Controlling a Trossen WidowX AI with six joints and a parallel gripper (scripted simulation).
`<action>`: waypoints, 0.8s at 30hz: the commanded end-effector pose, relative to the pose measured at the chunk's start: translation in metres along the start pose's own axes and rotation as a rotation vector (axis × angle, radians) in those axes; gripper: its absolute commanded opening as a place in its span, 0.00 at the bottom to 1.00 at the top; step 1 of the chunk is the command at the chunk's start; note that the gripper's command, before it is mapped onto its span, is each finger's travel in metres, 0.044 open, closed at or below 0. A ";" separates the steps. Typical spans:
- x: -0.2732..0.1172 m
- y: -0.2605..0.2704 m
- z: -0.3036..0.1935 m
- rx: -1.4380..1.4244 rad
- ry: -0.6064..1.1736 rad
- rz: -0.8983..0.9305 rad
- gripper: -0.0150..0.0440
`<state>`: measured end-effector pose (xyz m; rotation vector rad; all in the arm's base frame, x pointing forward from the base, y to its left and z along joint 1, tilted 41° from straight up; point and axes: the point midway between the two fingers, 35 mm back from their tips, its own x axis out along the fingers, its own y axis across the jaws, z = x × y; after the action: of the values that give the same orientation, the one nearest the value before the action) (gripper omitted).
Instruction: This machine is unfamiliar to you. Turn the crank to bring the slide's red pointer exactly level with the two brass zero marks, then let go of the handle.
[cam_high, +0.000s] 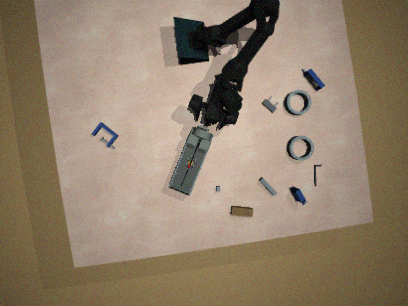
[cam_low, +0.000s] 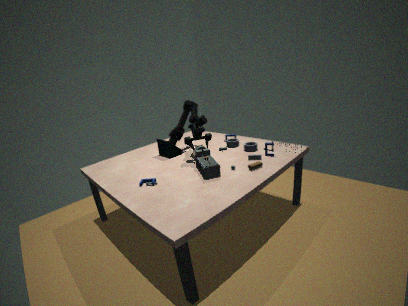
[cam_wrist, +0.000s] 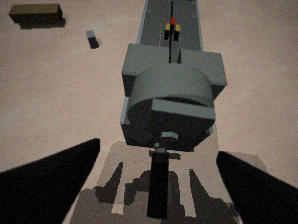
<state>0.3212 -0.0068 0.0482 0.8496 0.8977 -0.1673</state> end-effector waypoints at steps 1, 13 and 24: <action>0.007 -0.004 -0.009 0.007 0.012 -0.012 1.00; 0.021 -0.004 -0.022 0.008 0.013 -0.012 1.00; 0.032 -0.004 -0.036 0.009 0.013 -0.011 1.00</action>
<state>0.3213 0.0188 0.0184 0.8529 0.9005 -0.1665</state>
